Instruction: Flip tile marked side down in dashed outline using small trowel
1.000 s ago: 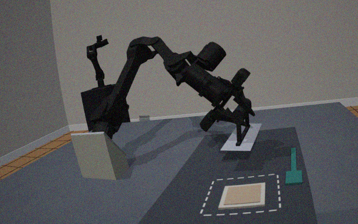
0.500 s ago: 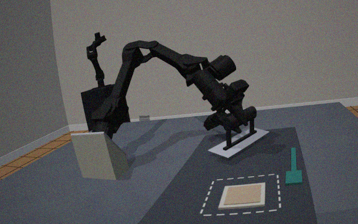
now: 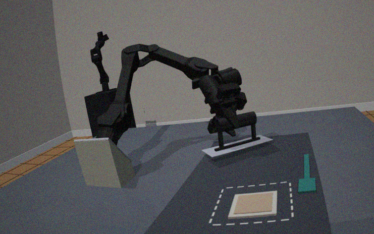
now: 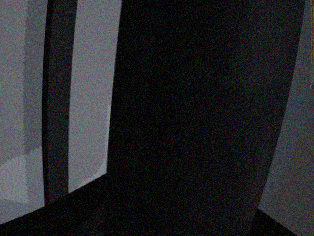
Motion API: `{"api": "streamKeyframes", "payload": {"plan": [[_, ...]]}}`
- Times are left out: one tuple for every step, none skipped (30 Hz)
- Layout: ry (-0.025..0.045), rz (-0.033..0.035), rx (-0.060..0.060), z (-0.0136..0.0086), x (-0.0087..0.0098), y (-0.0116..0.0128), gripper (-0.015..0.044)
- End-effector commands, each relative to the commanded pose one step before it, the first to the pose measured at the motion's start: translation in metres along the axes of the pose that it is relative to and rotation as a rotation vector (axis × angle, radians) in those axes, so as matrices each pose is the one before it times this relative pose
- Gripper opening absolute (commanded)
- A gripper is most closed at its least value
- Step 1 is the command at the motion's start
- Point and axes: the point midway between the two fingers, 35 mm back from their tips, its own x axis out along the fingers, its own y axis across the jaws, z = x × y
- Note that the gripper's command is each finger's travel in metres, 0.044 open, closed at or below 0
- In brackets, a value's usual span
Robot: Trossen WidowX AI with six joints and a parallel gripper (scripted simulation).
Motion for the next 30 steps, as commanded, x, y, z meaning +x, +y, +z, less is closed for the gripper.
{"api": "streamKeyframes", "payload": {"plan": [[0.01044, -0.03744, 0.0275, -0.00103, -0.00843, -0.00422, 0.0], [0.0, 0.0, 0.0, 0.0, 0.0, 0.0, 0.0], [0.0, 0.0, 0.0, 0.0, 0.0, 0.0, 0.0], [0.0, 0.0, 0.0, 0.0, 0.0, 0.0, 0.0], [0.0, 0.0, 0.0, 0.0, 0.0, 0.0, 0.0], [0.0, 0.00007, 0.0, 0.00002, 0.00017, 0.00019, 0.0], [0.00001, 0.00022, 0.0001, 0.00005, 0.00052, 0.00056, 0.0], [0.00002, 0.00037, 0.0001, 0.00008, 0.00087, 0.00094, 0.0], [0.00002, 0.00045, 0.0001, 0.00009, 0.00106, 0.00115, 0.0], [0.00002, 0.00045, 0.0001, 0.00008, 0.00106, 0.00116, 0.0], [0.00002, 0.00045, 0.0001, 0.00007, 0.00105, 0.00116, 0.0], [0.00002, 0.00045, 0.0001, 0.00007, 0.00105, 0.00117, 0.0], [0.00002, 0.00044, 0.0001, 0.00006, 0.00105, 0.00117, 0.0], [0.00002, 0.00044, 0.0001, 0.00005, 0.00104, 0.00117, 0.0], [0.00001, 0.00044, 0.0001, 0.00004, 0.00104, 0.00118, 0.0], [-0.00013, 0.00047, 0.0001, 0.00006, 0.00104, 0.00117, 0.0], [-0.00013, 0.00048, 0.0001, 0.00005, 0.00104, 0.00117, 0.0], [-0.00013, 0.00047, 0.0001, 0.00004, 0.00104, 0.00118, 0.0], [-0.00013, 0.00047, 0.0001, 0.00003, 0.00103, 0.00118, 0.0], [-0.00014, 0.00047, 0.0001, 0.00003, 0.00103, 0.00118, 0.0], [-0.00014, 0.00047, 0.0001, 0.00002, 0.00103, 0.00119, 0.0], [-0.00014, 0.00047, 0.0001, 0.00001, 0.00102, 0.00119, 0.0], [-0.00014, 0.00047, 0.0001, 0.0, 0.00102, 0.00119, 0.0], [-0.00014, 0.00047, 0.0001, 0.0, 0.00102, 0.0012, 0.0], [-0.00014, 0.00047, 0.0001, -0.00001, 0.00102, 0.0012, 0.0], [-0.00014, 0.00047, 0.0001, -0.00002, 0.00101, 0.0012, 0.0], [-0.00015, 0.00047, 0.0001, -0.00003, 0.00101, 0.00121, 0.0], [-0.00015, 0.00047, 0.0001, -0.00003, 0.00101, 0.00121, 0.0], [-0.00015, 0.00047, 0.0001, -0.00004, 0.001, 0.00121, 0.0], [-0.00012, 0.00037, 0.0001, -0.00004, 0.00079, 0.00096, 0.0]]}}
